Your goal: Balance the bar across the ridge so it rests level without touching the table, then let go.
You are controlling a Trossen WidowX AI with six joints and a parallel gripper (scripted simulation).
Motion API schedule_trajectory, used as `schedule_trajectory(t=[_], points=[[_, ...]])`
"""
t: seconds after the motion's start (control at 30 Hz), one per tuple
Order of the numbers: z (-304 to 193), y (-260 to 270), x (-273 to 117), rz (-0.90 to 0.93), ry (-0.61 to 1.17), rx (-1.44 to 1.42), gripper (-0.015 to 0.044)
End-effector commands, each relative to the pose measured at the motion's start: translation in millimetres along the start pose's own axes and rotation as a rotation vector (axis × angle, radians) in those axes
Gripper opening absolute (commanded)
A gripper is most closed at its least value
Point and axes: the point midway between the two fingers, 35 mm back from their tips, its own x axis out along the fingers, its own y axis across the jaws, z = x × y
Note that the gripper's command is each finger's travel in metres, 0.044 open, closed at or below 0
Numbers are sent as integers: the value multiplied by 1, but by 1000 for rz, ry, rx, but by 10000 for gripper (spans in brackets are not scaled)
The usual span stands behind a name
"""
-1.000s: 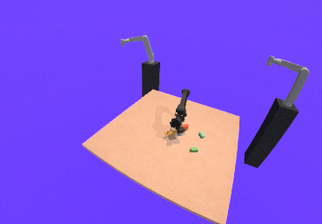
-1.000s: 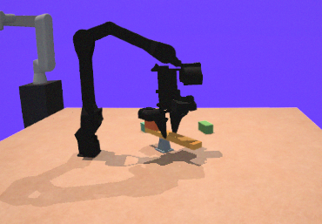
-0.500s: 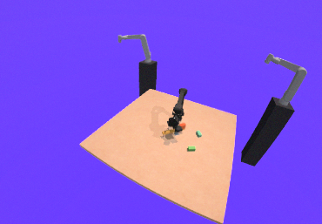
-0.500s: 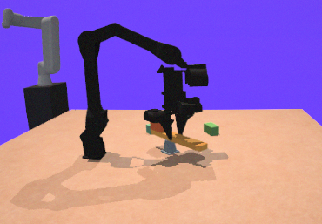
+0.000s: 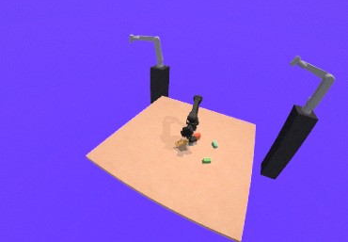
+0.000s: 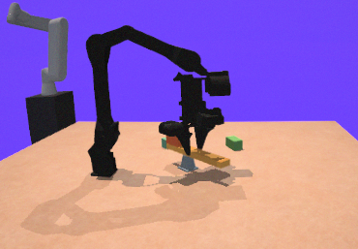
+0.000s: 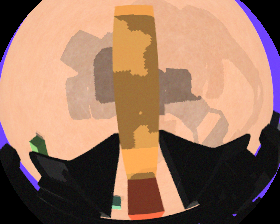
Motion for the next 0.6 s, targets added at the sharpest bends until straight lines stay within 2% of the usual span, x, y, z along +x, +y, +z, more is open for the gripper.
schedule_trajectory(t=[0.0, 0.23, 0.57], points=[[0, 0, 0, -1, 1, 0, 185], [0, 0, 0, -1, 1, 0, 185], [0, 0, 0, -1, 1, 0, 440]])
